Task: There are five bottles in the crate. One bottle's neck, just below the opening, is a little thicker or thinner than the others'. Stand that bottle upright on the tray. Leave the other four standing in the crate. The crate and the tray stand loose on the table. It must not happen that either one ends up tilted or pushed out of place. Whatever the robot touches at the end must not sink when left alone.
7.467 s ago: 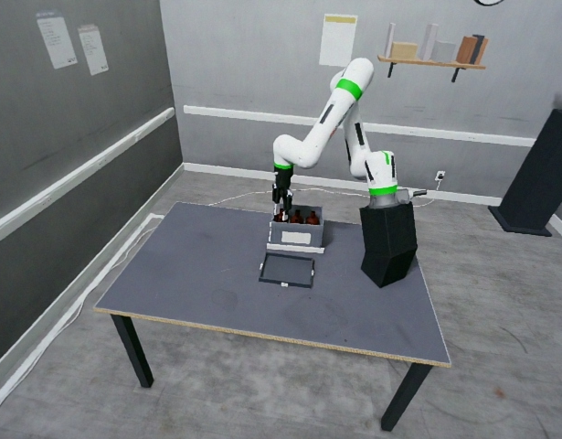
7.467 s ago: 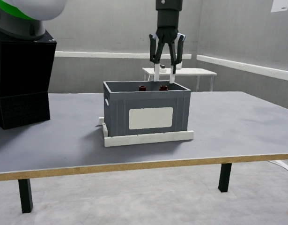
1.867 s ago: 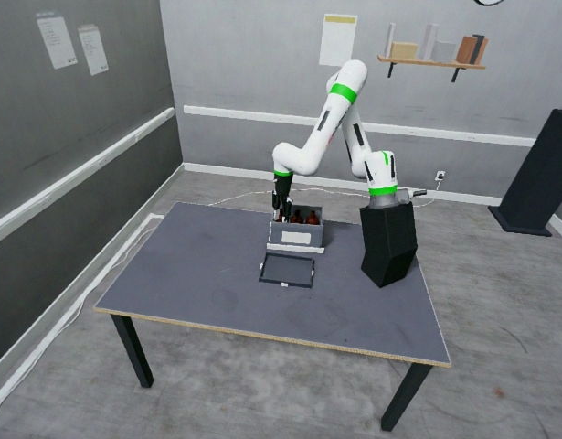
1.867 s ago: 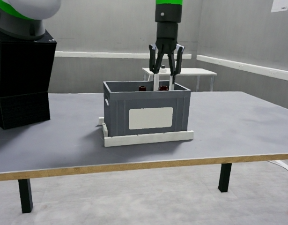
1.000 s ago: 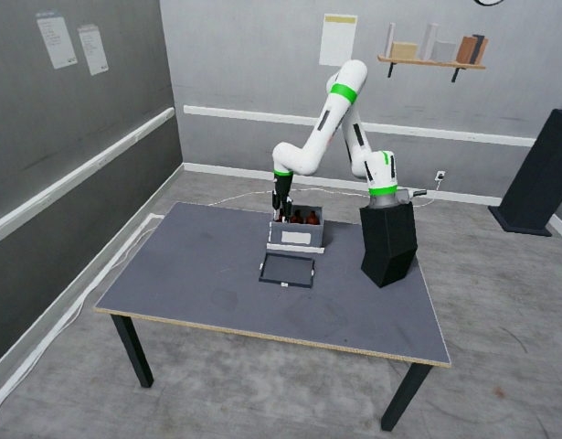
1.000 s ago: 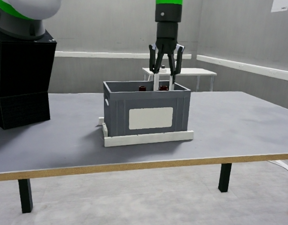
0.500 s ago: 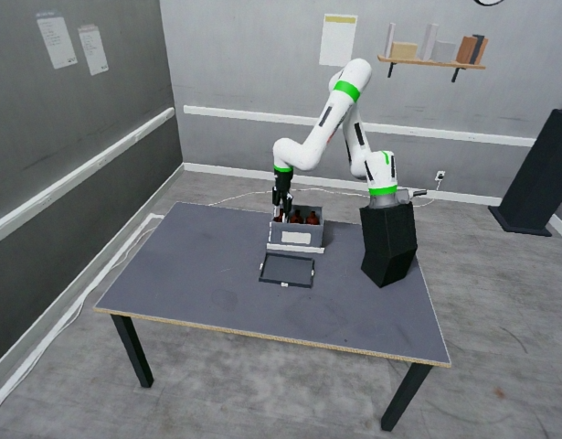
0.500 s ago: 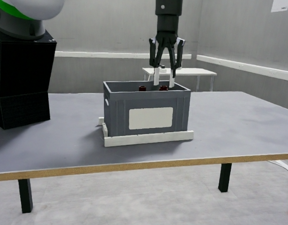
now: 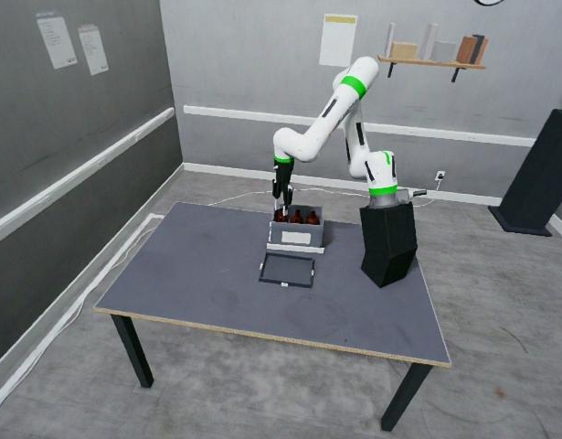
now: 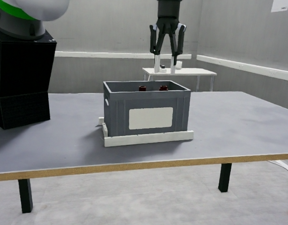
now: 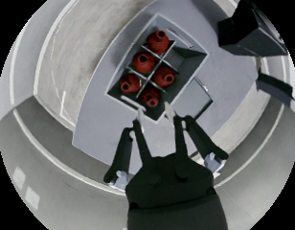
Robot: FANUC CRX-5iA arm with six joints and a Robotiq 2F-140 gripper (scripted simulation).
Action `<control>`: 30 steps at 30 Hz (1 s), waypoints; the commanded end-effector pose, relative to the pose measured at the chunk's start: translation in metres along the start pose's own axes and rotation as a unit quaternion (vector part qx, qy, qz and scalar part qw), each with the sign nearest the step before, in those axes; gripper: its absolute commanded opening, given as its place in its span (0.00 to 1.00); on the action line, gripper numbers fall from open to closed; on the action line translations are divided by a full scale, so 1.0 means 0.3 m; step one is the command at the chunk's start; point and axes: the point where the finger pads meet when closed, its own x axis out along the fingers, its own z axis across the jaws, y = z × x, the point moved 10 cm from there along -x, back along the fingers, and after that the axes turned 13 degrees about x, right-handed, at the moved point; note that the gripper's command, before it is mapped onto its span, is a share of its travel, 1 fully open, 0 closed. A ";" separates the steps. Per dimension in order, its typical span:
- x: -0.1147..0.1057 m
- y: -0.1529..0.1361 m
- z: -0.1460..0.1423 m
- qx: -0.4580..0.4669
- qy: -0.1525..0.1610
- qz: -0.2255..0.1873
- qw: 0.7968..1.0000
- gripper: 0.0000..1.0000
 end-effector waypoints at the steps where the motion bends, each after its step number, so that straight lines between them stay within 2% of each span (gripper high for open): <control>1: -0.021 -0.001 -0.001 0.000 0.000 0.000 1.000 0.44; 13: -0.056 -0.001 -0.001 0.000 0.000 0.000 1.000 0.44; 14: -0.056 -0.001 -0.001 0.000 0.000 0.000 1.000 0.10; 30: -0.056 -0.001 -0.001 0.000 0.000 0.000 1.000 0.10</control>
